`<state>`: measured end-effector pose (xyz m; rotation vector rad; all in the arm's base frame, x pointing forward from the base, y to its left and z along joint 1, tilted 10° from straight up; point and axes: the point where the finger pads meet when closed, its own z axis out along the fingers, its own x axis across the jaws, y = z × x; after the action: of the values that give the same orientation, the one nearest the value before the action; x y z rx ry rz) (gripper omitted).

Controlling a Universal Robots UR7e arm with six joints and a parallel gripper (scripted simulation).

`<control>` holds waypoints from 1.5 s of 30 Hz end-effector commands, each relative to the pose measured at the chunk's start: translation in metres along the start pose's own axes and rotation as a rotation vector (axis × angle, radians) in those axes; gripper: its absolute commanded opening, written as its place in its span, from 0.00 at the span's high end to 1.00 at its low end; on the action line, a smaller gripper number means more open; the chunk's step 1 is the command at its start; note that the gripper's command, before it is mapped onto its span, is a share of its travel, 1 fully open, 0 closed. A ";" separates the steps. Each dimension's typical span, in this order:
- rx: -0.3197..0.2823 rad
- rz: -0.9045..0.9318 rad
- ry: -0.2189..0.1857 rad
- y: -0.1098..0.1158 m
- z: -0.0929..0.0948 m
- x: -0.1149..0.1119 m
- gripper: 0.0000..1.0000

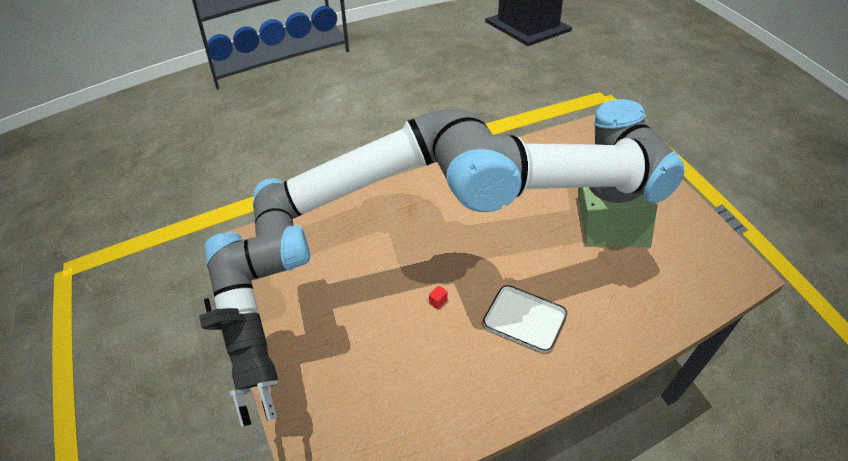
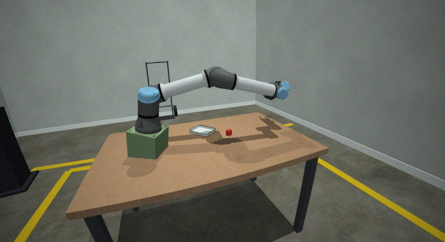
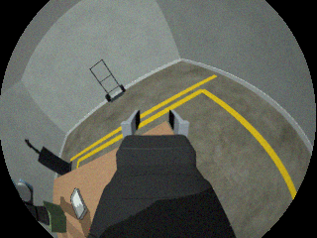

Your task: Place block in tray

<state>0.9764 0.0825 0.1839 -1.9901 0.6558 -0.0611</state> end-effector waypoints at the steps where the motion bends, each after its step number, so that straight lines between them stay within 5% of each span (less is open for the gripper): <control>1: 0.001 -0.003 0.001 -0.002 -0.001 -0.001 0.00; 34: -0.024 -0.064 0.011 0.005 -0.001 -0.003 0.00; 45: -0.110 -0.266 0.033 0.030 -0.003 -0.015 0.00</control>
<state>0.9610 0.0789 0.1699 -2.1132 0.5095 -0.1586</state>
